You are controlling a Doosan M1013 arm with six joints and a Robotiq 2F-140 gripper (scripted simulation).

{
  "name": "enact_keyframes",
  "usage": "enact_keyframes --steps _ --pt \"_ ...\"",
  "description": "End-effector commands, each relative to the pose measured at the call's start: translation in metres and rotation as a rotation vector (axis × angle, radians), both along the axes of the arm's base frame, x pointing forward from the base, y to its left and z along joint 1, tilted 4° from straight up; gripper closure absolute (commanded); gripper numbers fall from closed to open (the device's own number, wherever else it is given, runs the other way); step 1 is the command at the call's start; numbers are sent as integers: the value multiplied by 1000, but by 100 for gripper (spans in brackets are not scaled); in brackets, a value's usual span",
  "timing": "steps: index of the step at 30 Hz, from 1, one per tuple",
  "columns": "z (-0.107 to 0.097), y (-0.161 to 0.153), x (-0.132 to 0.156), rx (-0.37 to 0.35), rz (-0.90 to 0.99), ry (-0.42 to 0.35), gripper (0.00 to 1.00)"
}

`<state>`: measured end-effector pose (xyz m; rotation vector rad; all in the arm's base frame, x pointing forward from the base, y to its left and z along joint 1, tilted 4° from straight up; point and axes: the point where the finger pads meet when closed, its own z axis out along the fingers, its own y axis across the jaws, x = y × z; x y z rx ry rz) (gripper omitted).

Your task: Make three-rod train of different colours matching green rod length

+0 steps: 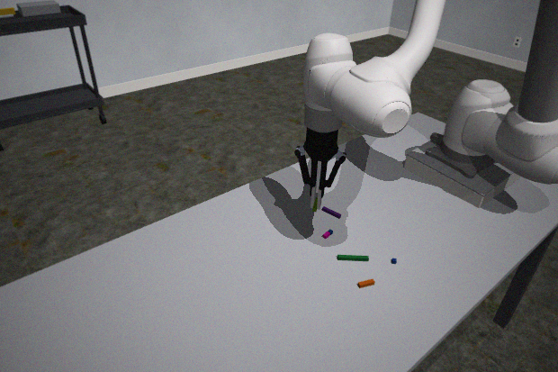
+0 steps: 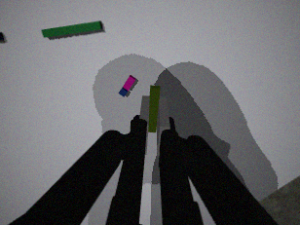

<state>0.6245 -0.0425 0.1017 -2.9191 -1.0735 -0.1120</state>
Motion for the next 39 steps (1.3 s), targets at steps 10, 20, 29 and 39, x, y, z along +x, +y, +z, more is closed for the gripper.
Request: enact_keyframes --steps 10,20,29,39 --pt "2 30 10 10 -446 25 97" --pt "2 34 11 13 -504 27 97" --pt "2 34 11 13 -504 27 97" --pt "-14 35 12 13 -513 28 97"
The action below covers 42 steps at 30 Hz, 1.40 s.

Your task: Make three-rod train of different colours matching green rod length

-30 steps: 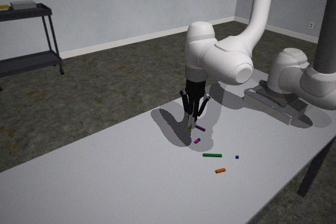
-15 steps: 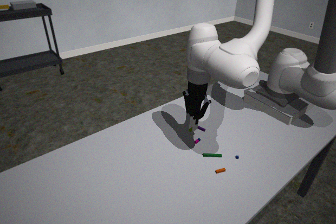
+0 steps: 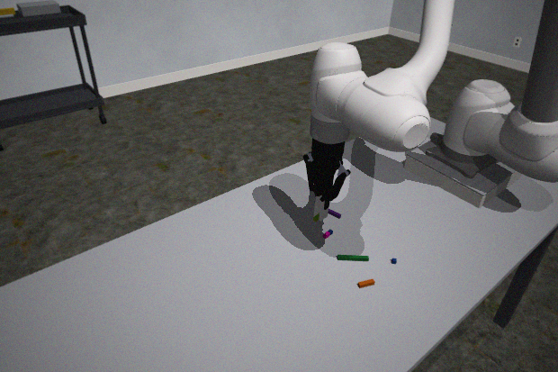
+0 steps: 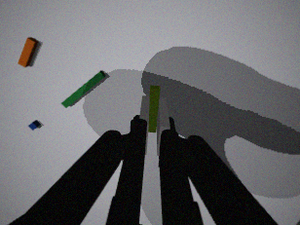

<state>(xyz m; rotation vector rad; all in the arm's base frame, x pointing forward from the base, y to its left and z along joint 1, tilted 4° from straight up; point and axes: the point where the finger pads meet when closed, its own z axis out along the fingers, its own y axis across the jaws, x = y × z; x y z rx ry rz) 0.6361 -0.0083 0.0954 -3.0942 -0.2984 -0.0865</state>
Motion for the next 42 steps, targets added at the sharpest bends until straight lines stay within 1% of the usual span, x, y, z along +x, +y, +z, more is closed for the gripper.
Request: enact_keyframes --steps 1,5,7,15,20,27,42 --pt "-11 1 1 0 -1 0 97" --pt "-28 2 2 0 -1 0 97" --pt "-28 2 2 0 -1 0 97" --pt "-62 3 4 0 -1 0 97" --pt "-75 4 4 0 -1 0 97" --pt "-79 4 5 0 -1 0 97" --pt "-79 4 5 0 -1 0 97"
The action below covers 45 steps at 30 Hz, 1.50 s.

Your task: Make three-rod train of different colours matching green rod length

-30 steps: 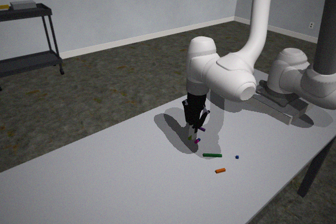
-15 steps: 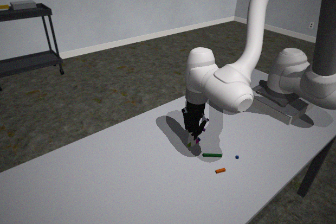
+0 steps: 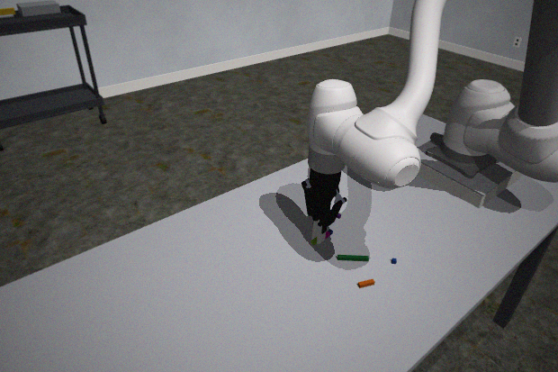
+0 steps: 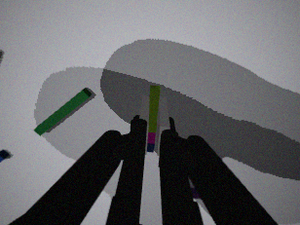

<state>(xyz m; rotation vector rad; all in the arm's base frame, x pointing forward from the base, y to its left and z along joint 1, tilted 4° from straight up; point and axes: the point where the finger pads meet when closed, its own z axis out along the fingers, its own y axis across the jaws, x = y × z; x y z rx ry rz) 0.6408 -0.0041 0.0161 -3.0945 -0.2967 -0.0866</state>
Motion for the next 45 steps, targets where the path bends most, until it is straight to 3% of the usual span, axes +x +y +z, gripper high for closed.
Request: enact_keyframes --steps 1,45 --pt "0 0 0 0 0 0 97" --pt "-12 0 1 0 0 0 97"
